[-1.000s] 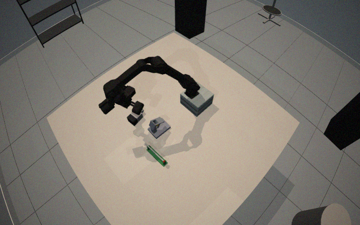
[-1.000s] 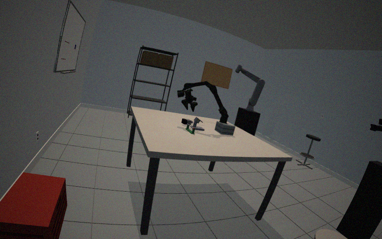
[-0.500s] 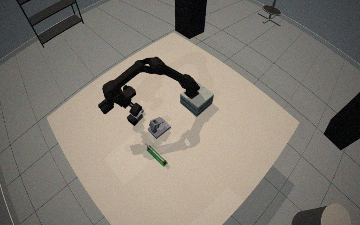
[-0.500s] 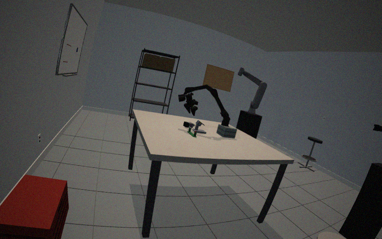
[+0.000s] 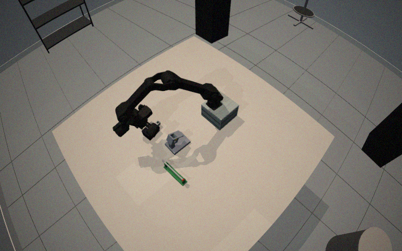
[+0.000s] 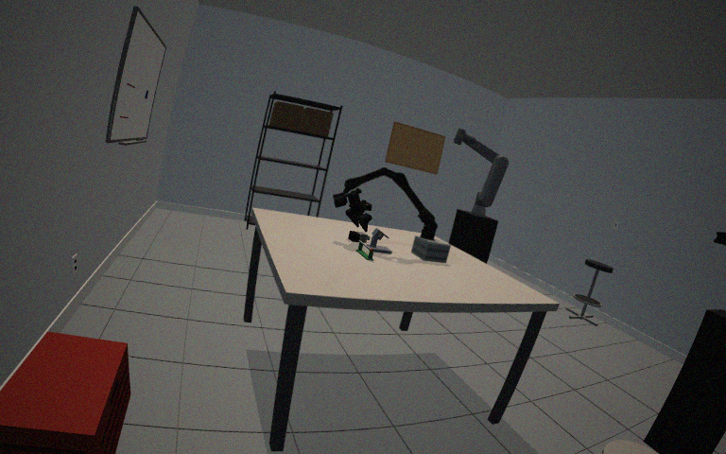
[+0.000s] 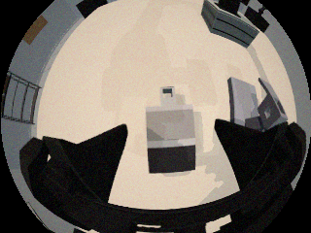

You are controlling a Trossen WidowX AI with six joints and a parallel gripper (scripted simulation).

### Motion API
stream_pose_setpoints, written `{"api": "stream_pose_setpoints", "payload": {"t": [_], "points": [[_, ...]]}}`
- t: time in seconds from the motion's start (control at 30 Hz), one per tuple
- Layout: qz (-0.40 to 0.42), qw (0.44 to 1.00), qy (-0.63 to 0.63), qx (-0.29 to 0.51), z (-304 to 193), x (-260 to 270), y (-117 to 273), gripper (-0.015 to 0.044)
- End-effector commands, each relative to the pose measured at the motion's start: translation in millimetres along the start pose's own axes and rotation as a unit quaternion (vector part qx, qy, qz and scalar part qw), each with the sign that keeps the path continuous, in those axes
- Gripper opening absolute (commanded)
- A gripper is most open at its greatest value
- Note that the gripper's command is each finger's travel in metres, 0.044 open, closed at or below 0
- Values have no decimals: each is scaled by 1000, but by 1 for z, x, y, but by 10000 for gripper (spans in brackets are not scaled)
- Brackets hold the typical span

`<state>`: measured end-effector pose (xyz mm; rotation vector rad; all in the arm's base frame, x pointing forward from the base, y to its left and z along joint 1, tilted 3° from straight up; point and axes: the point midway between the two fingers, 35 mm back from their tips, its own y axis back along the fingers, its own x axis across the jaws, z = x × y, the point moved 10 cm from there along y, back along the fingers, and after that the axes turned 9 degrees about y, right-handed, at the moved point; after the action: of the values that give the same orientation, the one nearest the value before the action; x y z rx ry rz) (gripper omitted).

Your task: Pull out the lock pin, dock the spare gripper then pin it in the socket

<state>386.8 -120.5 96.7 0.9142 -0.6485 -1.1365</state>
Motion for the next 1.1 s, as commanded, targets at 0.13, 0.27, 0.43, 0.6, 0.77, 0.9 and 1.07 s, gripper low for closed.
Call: {"api": "stream_pose_setpoints", "payload": {"t": [0.13,0.27,0.43,0.6,0.77,0.9,1.07], "points": [[0,1000,4,-4,-8,2,-14,440],[0,1000,4,-4,-11,2,-20,440],[0,1000,4,-4,-15,3,-27,440],[0,1000,4,-4,-18,4,-34,440],[0,1000,4,-4,-22,4,-41,440],[0,1000,4,-4,-25,4,-47,440],[0,1000,4,-4,-27,5,-52,440]]}}
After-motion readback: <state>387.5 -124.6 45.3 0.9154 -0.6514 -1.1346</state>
